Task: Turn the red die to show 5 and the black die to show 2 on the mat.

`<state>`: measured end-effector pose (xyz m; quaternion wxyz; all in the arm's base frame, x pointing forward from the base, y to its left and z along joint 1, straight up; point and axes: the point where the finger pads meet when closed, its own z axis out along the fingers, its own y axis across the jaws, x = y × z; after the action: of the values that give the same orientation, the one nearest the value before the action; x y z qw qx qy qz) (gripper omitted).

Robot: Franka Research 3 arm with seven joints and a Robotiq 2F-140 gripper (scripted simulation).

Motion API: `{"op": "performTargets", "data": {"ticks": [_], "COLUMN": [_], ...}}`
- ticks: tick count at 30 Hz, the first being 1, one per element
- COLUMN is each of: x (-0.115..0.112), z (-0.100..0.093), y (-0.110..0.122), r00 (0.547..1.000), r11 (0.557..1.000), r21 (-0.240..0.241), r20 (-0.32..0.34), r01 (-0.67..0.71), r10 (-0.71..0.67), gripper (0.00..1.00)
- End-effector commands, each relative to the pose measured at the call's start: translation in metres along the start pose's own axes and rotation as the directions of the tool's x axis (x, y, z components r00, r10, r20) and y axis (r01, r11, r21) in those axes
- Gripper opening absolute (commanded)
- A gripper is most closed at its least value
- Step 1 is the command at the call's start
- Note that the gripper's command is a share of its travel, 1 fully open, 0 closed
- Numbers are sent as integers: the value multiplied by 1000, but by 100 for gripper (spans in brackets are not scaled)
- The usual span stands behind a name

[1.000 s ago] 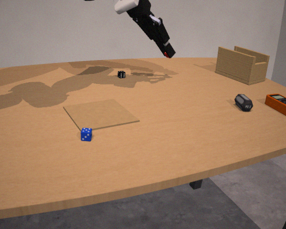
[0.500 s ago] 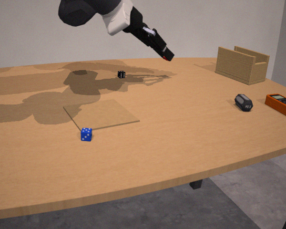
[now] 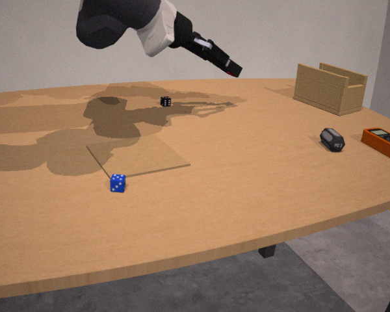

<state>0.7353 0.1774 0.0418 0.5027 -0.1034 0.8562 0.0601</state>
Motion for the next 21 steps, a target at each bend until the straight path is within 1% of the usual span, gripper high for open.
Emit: {"op": "performTargets", "data": {"ticks": [1, 5, 7, 16, 21], "x": [1, 11, 11, 41, 53], "z": [2, 8, 8, 24, 31], "y": [-2, -2, -2, -2, -2], "r00": [1000, 1000, 1000, 1000, 1000], "r11": [1000, 1000, 1000, 1000, 1000], "r21": [7, 7, 7, 7, 7], "r20": [15, 15, 15, 15, 15], "r01": [-6, -6, -6, -6, -6], "r10": [6, 6, 6, 6, 6], "gripper": [18, 18, 18, 18, 18]}}
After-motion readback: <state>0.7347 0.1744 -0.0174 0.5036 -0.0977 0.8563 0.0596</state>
